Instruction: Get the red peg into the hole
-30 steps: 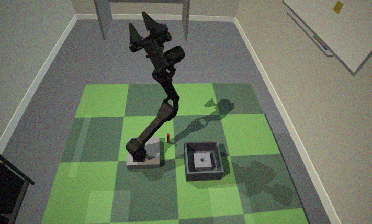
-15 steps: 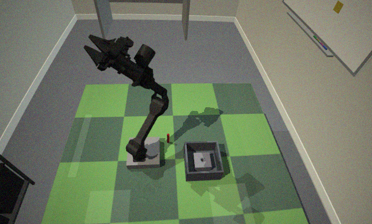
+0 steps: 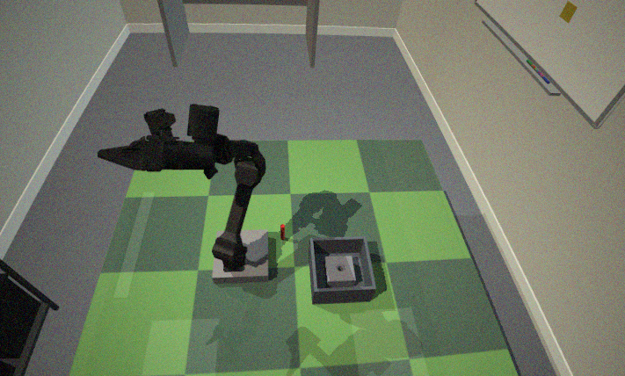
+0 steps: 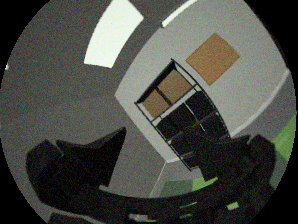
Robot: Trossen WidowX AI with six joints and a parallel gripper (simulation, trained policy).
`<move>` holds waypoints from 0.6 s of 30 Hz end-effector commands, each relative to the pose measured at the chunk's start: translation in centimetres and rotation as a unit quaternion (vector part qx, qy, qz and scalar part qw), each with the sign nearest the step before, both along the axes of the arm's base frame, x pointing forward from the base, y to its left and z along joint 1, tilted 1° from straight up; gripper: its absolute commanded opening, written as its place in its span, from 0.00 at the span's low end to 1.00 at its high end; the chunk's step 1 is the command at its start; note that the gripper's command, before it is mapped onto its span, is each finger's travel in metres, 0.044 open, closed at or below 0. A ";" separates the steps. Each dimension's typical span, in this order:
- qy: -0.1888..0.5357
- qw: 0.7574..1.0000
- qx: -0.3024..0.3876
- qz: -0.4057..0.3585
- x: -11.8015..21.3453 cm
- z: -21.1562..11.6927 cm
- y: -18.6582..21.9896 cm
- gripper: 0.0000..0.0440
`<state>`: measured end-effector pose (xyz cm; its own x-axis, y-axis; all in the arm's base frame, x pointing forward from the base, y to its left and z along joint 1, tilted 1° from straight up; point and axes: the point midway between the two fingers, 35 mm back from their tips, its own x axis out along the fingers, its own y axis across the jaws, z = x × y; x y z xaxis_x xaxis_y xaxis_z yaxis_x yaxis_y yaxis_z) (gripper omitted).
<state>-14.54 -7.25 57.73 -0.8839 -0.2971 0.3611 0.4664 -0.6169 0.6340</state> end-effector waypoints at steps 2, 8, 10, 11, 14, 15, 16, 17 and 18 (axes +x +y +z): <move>-0.026 0.998 0.049 0.037 -0.4 -2.2 -3.5 1.00; -0.059 0.985 0.127 0.097 0.2 -6.0 -8.5 1.00; -0.068 0.979 0.153 0.117 0.6 -7.3 -10.1 1.00; -0.072 0.975 0.166 0.127 0.9 -7.9 -10.8 1.00; -0.082 0.963 0.206 0.157 2.0 -9.9 -13.0 1.00; -0.084 0.958 0.219 0.167 2.4 -10.6 -13.6 1.00; -0.087 0.953 0.232 0.176 2.8 -11.2 -14.3 1.00; -0.089 0.947 0.245 0.186 3.3 -11.9 -14.9 1.00; -0.091 0.942 0.258 0.196 3.8 -12.6 -15.5 1.00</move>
<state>-11.55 -21.65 46.41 -0.7261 -0.6871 -0.0266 0.6175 -0.6686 0.4144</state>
